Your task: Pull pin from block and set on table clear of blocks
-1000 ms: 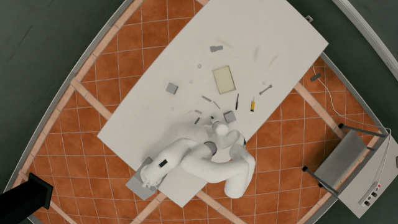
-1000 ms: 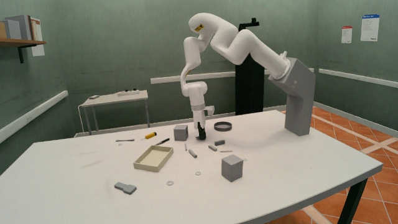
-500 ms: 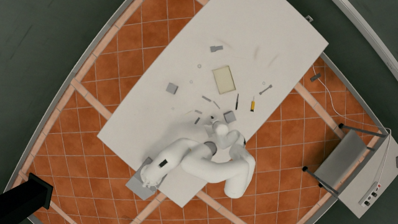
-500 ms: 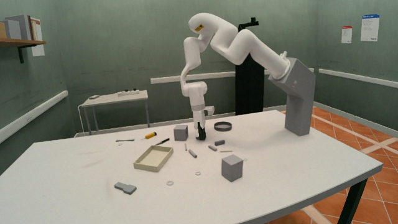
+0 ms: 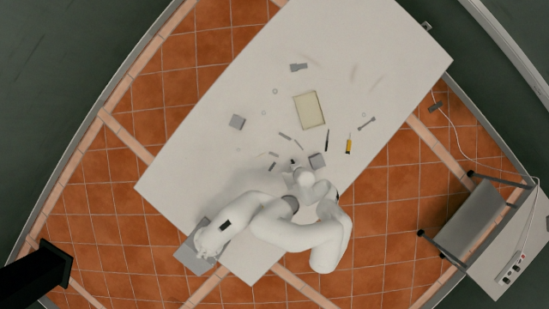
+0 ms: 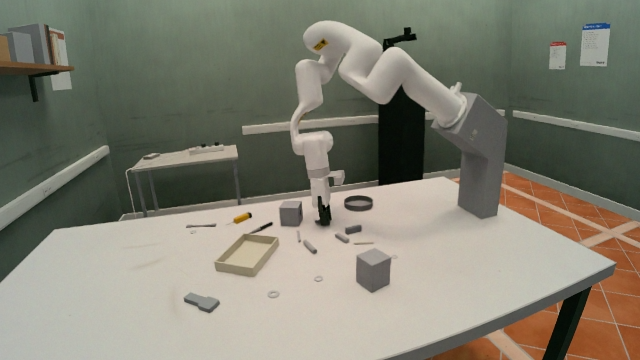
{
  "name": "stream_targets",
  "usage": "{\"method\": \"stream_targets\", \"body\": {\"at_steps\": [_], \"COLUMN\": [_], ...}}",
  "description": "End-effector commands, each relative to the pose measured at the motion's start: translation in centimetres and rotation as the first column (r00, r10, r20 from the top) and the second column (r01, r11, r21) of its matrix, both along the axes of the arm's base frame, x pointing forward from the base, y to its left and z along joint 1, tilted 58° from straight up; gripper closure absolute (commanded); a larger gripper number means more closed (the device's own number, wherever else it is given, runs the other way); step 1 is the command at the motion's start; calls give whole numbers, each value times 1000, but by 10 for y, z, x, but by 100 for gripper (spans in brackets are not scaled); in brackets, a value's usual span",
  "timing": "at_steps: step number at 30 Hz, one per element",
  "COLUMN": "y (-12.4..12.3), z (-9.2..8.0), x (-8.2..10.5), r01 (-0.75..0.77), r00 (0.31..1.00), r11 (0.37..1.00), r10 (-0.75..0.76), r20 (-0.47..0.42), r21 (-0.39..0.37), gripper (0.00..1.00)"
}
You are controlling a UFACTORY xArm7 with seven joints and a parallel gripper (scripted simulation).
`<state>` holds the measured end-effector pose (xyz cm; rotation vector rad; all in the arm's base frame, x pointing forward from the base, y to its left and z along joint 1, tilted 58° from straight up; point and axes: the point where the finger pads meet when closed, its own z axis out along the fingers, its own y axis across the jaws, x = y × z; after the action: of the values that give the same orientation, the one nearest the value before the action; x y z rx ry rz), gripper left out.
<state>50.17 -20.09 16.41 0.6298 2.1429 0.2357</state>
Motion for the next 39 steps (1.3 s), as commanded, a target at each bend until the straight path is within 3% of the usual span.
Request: {"method": "stream_targets", "body": {"at_steps": [1,10,22,39], "y": [0,2,2,23], "z": [1,8,9,21], "x": [-1,-12,-13,-28], "r01": [0,0,-1,-36], "r00": [1000,1000,1000,999], "r11": [1000,1000,1000,999], "r10": [0,0,1,36], "r20": [1,2,2,0], "r21": [0,-3,-3,-4], "gripper": [61,61,61,61]}}
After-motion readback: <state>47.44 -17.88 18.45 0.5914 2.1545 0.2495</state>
